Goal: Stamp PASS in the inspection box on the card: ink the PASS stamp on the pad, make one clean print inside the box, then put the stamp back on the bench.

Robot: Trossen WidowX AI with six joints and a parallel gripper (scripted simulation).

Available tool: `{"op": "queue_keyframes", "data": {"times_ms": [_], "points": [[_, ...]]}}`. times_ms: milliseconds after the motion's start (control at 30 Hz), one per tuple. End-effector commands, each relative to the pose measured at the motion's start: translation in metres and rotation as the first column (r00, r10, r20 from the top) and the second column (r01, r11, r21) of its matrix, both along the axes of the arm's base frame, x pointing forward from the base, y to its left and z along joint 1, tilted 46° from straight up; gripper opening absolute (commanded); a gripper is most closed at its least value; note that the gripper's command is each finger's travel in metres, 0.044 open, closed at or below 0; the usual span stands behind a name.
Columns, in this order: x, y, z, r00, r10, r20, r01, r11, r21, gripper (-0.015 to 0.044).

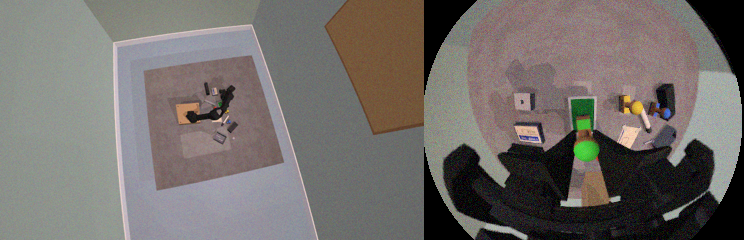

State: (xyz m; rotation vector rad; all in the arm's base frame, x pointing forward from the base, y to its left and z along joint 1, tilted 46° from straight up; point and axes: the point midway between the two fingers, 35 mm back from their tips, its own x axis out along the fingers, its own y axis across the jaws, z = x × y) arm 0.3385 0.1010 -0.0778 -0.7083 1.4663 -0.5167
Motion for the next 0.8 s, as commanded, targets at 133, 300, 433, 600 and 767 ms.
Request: {"op": "queue_keyframes", "data": {"times_ms": [133, 300, 433, 600, 767], "points": [[0.001, -0.003, -0.004, 1.000, 0.003, -0.002, -0.003, 1.000, 0.000, 0.0000], [0.001, -0.006, -0.006, 1.000, 0.003, -0.002, -0.003, 1.000, 0.000, 0.0000], [0.001, -0.008, -0.008, 1.000, 0.003, -0.002, -0.003, 1.000, 0.000, 0.0000], [0.001, -0.010, -0.010, 1.000, 0.002, -0.001, -0.002, 1.000, 0.000, 0.0000], [0.002, -0.013, -0.013, 1.000, 0.002, -0.001, -0.002, 1.000, 0.000, 0.0000]]}}
